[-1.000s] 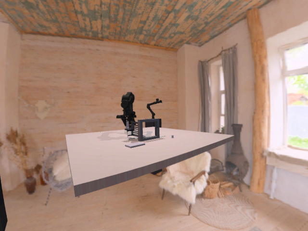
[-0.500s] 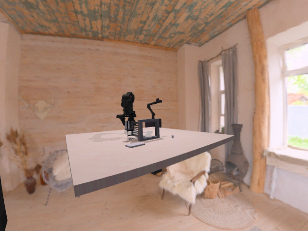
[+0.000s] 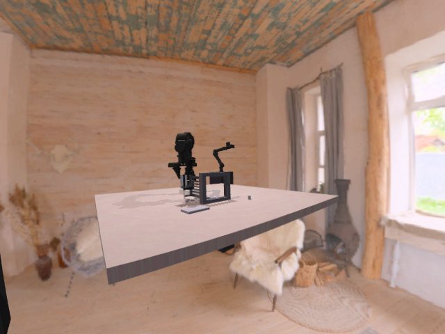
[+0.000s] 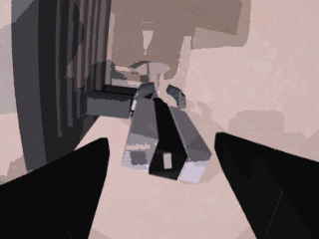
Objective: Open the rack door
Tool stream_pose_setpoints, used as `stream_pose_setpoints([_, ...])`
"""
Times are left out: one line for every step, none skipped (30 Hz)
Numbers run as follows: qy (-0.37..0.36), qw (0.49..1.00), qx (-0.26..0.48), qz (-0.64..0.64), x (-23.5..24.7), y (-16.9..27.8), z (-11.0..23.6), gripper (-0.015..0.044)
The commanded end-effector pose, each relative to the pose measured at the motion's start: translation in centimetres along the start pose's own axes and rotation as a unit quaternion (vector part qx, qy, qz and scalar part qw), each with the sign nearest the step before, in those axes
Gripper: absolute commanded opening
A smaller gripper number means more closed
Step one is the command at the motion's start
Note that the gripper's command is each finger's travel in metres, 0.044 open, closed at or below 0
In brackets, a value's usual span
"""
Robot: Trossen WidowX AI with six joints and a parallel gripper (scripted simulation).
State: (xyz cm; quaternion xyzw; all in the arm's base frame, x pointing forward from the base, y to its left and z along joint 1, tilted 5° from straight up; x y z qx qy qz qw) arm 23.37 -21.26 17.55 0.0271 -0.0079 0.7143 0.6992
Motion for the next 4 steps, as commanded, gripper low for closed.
stream_pose_setpoints([0.001,1.000,-0.002,0.002,-0.07,-0.07,0.62,0.0294])
stream_pose_setpoints([0.001,1.000,-0.002,0.002,-0.08,-0.07,0.74,0.0294])
stream_pose_setpoints([0.001,1.000,-0.002,0.002,-0.08,-0.07,0.86,0.0294])
stream_pose_setpoints([0.001,1.000,-0.002,0.002,-0.08,-0.07,0.98,0.0294])
Point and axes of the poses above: the point midway between the two fingers, 35 mm back from their tips, its own z axis back along the fingers, its own x axis across the jaws, y = z × x, the point moved 5 cm from there along z, back along the fingers, and after that the axes turned 5 degrees about -z, right-handed, at the moved point
